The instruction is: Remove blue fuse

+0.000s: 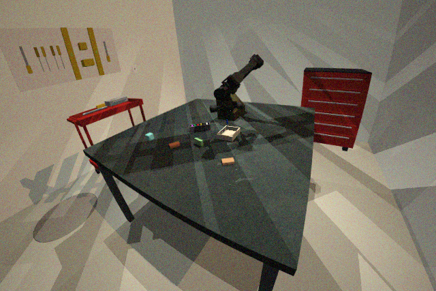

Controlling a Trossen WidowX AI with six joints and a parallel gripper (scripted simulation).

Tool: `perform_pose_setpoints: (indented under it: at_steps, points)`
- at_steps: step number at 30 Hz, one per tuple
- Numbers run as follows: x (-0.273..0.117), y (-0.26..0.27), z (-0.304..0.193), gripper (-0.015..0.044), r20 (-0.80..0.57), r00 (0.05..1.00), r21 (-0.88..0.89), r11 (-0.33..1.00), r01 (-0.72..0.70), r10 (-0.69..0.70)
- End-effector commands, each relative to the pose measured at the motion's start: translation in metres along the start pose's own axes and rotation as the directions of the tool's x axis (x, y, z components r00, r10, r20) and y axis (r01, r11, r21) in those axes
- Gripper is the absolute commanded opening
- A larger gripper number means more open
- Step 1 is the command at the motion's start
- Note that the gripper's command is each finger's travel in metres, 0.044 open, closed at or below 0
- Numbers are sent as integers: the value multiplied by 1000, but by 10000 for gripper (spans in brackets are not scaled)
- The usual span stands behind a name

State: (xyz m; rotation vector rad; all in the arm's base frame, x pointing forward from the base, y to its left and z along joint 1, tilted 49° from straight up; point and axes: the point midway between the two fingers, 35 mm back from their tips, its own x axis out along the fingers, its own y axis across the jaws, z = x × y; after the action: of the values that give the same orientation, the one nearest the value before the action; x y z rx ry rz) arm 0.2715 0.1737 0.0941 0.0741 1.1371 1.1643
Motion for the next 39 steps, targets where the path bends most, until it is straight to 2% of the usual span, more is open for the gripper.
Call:
perform_pose_setpoints:
  at_steps: [1, 30, 39]
  points:
    - [-1, 6, 3, 0, 3, 1000, 12, 1000, -5, 5]
    - [39, 6, 3, 0, 4, 1000, 12, 1000, -7, 6]
    - [36, 7, 6, 236, 9, 1000, 3, 1000, -10, 10]
